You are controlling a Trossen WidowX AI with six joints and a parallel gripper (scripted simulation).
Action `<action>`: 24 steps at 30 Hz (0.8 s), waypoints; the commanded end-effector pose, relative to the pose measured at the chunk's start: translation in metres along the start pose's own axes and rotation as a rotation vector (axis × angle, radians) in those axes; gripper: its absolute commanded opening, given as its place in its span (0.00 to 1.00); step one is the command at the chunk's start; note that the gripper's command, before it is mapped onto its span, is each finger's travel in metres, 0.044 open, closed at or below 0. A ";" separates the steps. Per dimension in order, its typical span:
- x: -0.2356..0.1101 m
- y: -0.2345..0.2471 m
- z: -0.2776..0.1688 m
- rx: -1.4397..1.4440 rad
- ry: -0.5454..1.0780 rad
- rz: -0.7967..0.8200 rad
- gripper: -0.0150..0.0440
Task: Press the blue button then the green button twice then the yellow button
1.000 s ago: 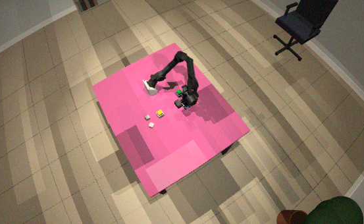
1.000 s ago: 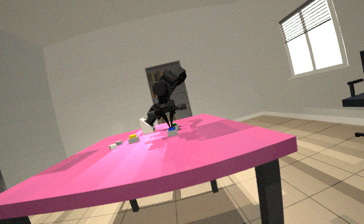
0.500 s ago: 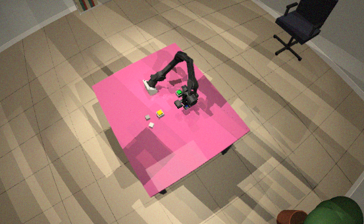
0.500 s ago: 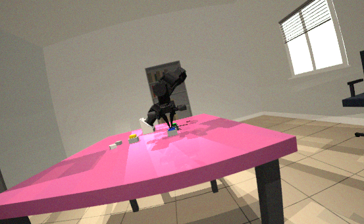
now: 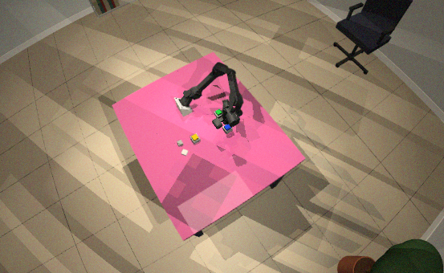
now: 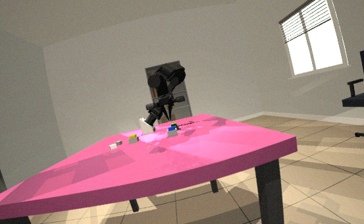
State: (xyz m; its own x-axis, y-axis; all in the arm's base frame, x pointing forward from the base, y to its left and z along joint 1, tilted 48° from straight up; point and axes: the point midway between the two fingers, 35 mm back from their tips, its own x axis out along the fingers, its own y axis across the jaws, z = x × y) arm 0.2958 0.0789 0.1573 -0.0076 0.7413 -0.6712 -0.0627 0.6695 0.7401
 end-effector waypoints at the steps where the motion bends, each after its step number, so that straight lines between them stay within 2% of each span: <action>1: -0.034 -0.002 0.002 0.000 -0.008 -0.007 0.29; 3: -0.050 -0.002 0.000 0.000 -0.007 -0.006 0.29; 6: -0.052 -0.001 -0.001 0.000 -0.009 -0.007 0.29; 11: -0.061 0.011 -0.045 0.002 -0.058 -0.043 0.29; 19: -0.052 0.017 -0.124 0.010 -0.147 -0.111 0.29; 24: -0.048 0.016 -0.129 0.010 -0.150 -0.113 0.29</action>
State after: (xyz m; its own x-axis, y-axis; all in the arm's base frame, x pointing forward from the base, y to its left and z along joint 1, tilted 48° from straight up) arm 0.1694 0.0474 0.2000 0.1489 0.6619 -0.7346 -0.0523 0.7472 0.6626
